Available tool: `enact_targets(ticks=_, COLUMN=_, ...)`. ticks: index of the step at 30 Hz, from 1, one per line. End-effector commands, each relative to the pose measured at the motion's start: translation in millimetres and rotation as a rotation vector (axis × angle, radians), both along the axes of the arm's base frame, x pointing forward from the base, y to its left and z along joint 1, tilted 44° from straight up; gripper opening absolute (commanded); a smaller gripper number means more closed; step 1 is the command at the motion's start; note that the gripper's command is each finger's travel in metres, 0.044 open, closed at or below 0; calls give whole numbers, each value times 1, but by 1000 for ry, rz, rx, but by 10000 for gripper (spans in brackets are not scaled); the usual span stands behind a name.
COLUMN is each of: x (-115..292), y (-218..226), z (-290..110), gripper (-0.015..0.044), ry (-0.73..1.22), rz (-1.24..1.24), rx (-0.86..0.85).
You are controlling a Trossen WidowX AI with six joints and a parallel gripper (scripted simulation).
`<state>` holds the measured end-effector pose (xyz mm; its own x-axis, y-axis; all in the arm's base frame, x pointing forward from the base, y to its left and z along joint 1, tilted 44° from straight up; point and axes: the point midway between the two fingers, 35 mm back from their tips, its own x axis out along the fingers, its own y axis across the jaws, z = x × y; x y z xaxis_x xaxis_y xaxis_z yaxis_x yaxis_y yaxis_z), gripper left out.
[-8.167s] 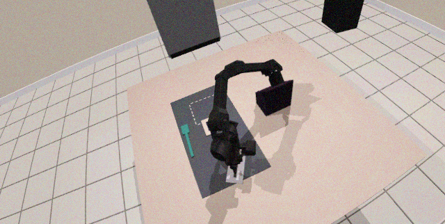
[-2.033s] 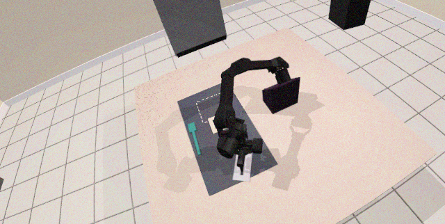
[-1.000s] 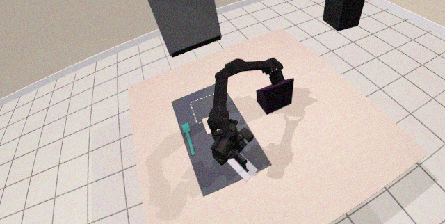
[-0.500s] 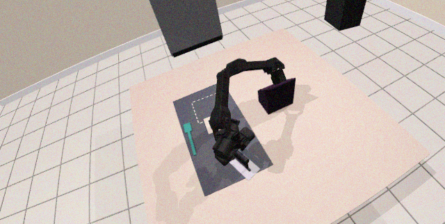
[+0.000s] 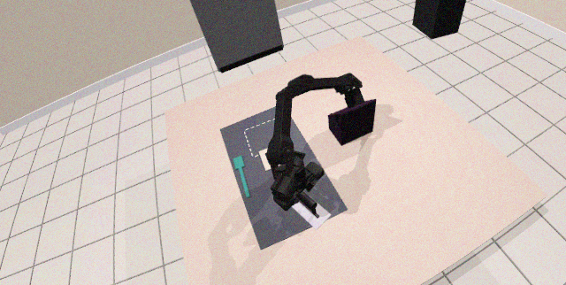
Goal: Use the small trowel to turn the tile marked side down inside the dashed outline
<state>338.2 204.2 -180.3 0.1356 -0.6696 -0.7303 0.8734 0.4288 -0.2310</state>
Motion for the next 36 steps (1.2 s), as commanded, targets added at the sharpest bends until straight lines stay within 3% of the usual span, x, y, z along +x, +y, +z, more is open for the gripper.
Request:
enact_targets(ticks=1, x=-2, y=6, z=7, gripper=270, ry=4, rz=6, rx=-3)
enact_targets(ticks=4, x=-8, y=27, z=32, gripper=270, ry=4, rz=5, rx=-4)
enact_targets(ticks=16, x=-10, y=38, z=39, gripper=300, ry=17, rz=51, rx=3)
enact_targets(ticks=36, x=-7, y=47, z=11, gripper=300, ry=296, rz=646, rx=-5)
